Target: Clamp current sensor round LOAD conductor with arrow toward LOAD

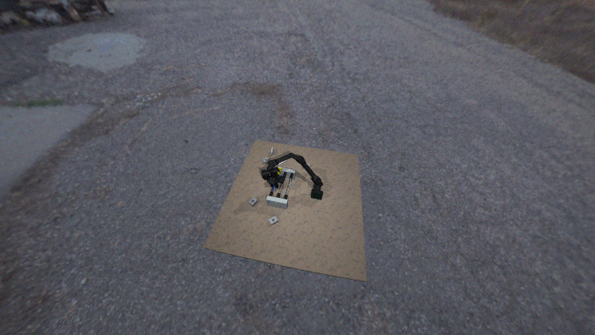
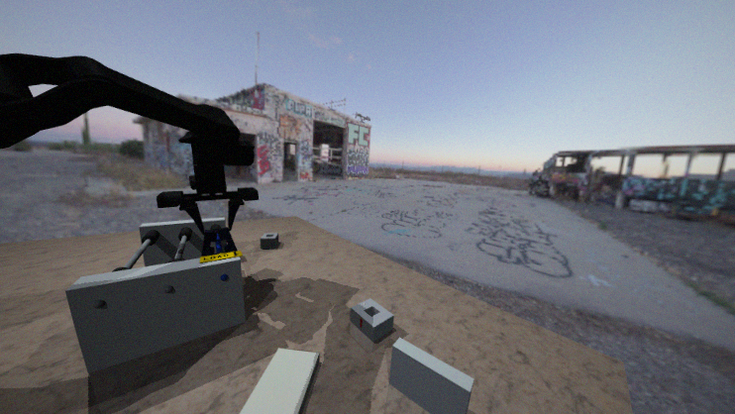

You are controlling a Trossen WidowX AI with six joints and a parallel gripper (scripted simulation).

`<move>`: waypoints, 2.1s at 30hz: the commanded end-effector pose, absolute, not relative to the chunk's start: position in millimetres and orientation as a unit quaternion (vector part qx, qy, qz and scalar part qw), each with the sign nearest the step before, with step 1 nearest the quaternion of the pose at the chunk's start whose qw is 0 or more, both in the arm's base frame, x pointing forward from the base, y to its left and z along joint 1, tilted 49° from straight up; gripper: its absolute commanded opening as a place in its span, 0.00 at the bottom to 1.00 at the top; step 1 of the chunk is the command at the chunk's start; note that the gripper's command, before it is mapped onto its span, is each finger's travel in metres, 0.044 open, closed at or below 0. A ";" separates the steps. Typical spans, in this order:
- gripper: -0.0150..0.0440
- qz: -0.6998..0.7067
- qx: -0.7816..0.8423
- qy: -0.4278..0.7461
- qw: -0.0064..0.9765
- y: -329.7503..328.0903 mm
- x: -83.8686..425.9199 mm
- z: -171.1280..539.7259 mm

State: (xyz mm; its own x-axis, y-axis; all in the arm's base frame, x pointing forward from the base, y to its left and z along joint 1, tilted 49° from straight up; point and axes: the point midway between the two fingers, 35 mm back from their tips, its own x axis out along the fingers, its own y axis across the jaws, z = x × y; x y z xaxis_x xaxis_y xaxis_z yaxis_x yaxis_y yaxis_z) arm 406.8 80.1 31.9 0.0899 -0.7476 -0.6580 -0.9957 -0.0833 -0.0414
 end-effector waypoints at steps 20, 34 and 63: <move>1.00 0.246 -0.695 0.627 0.251 78.7 407.3 31.2; 1.00 0.248 -0.685 0.639 0.248 55.8 409.7 8.9; 0.78 0.247 -0.684 0.639 0.250 42.3 411.0 -3.7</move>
